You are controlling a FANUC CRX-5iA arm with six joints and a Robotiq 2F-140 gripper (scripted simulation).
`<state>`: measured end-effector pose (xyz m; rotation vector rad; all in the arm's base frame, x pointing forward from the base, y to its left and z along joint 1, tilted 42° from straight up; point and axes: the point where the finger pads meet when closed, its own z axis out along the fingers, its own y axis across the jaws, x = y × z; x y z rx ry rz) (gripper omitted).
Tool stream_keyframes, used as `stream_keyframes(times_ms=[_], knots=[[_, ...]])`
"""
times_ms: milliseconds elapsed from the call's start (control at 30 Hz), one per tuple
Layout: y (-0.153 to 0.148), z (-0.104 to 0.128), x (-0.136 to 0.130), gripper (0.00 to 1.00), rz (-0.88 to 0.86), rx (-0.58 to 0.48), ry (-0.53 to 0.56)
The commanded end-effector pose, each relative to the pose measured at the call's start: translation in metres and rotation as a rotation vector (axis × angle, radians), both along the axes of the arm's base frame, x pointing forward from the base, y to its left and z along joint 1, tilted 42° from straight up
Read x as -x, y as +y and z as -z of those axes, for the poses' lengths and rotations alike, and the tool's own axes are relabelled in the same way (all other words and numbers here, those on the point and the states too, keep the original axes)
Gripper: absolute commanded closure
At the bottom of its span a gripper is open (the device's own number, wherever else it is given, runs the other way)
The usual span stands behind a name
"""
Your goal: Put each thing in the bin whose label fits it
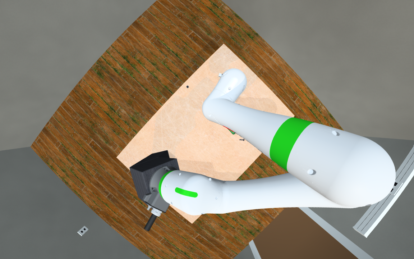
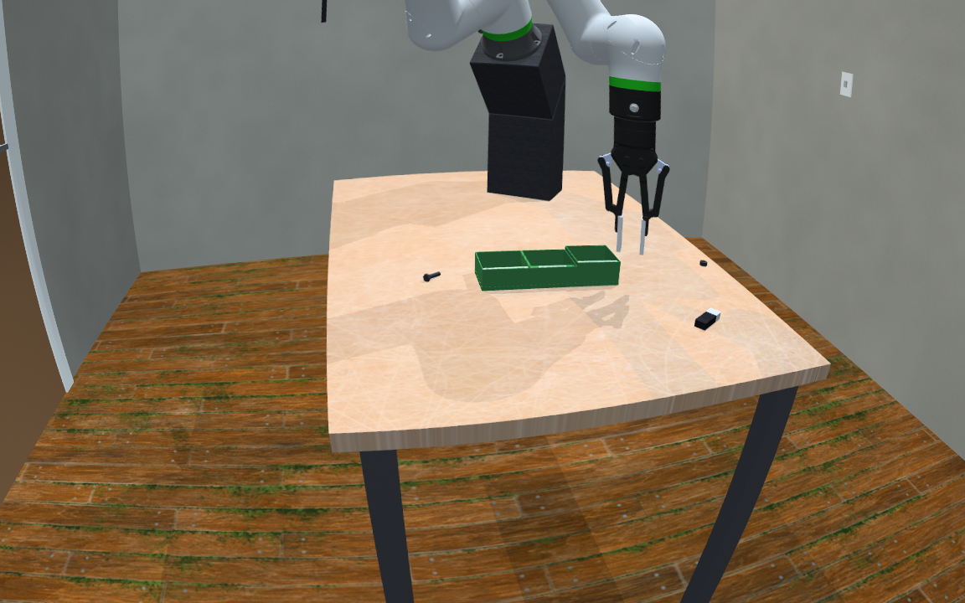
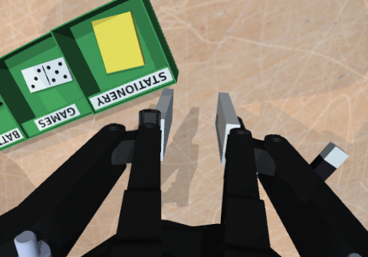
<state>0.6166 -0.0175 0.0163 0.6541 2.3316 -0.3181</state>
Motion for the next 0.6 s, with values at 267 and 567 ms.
stream_keyframes(times_ms=[267, 567], knots=[[0.053, -0.028, -0.079, 0.69, 0.339, -0.237, -0.166], [0.086, -0.045, -0.125, 0.69, 0.399, -0.268, -0.192]])
